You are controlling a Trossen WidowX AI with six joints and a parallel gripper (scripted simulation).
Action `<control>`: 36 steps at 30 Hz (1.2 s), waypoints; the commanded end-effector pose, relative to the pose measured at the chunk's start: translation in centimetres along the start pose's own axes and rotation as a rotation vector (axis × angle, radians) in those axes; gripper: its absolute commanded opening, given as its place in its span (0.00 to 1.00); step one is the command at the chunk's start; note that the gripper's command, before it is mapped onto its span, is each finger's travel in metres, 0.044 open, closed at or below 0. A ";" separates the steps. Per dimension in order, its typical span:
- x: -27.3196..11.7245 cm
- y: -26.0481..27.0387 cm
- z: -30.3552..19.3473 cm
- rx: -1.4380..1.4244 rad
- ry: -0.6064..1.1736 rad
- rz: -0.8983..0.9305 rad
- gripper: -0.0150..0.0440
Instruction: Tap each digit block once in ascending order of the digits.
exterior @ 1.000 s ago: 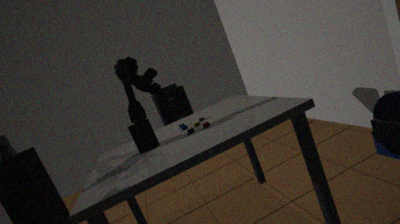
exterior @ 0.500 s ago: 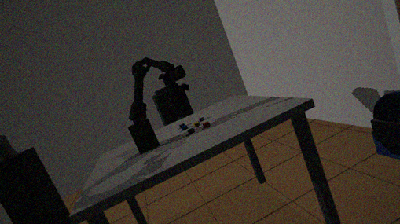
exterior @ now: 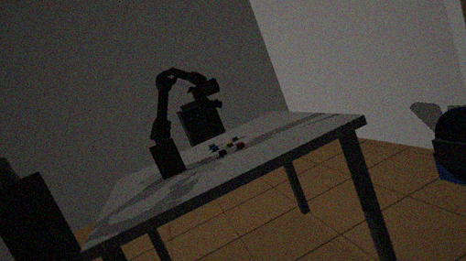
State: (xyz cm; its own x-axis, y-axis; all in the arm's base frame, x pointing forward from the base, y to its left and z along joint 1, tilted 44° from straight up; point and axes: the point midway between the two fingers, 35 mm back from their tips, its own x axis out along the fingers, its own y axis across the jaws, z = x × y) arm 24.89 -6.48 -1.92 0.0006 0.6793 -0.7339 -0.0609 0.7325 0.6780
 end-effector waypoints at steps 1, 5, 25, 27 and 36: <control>0.1 0.0 0.0 0.005 0.007 0.000 0.93; 0.1 0.0 0.0 0.005 0.007 0.000 0.93; 0.1 13.3 -1.9 0.008 0.009 0.008 0.93; 0.1 13.3 -1.9 0.008 0.009 0.008 0.93; 0.1 13.3 -1.9 0.008 0.009 0.008 0.93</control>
State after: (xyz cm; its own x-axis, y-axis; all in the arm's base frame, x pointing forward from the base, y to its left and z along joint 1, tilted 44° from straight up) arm 22.30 3.10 6.95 -0.0071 0.6819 -0.7314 -0.0598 0.7298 0.6810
